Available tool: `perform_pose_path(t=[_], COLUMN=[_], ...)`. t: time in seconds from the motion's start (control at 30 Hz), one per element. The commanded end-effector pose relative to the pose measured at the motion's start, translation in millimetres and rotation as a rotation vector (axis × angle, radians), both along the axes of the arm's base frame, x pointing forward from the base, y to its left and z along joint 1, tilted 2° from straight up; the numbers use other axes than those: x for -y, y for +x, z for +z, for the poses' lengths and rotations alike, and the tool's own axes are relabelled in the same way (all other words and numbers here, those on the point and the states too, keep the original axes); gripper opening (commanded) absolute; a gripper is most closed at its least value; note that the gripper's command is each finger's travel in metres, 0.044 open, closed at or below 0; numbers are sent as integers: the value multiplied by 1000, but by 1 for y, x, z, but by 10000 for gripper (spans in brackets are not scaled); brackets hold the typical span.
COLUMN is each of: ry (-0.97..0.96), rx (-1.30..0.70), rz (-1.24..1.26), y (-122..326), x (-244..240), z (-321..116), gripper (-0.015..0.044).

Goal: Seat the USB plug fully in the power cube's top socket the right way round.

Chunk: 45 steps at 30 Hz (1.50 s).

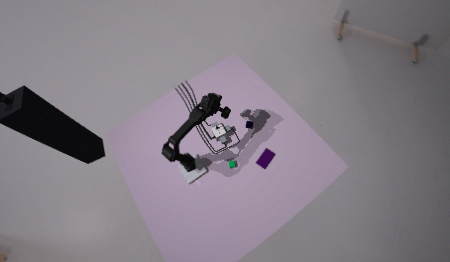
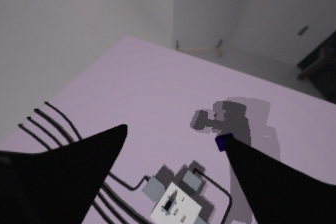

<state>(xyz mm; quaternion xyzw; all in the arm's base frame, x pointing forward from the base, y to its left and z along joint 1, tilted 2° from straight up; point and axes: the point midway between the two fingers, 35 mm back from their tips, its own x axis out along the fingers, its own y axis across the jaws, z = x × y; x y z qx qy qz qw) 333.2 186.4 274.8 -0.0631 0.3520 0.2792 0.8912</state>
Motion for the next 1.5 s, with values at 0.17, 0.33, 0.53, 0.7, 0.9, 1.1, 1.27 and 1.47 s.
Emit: perform_pose_path(t=[0.17, 0.33, 0.53, 0.7, 0.9, 1.1, 1.27, 1.47], ry=[-751, -836, -836, -836, -836, -836, -836, -836], rx=[-256, -327, -327, -327, -327, -327, -327, -327], rz=[813, 1033, 1034, 1034, 1034, 1034, 1034, 1034], y=[-35, -50, -52, -53, -53, -53, -53, -53], x=[26, 32, 30, 29, 29, 29, 29, 29], z=[-114, -129, -129, -129, -130, -134, -139, -145], gripper=[440, 440, 440, 440, 440, 440, 440, 440])
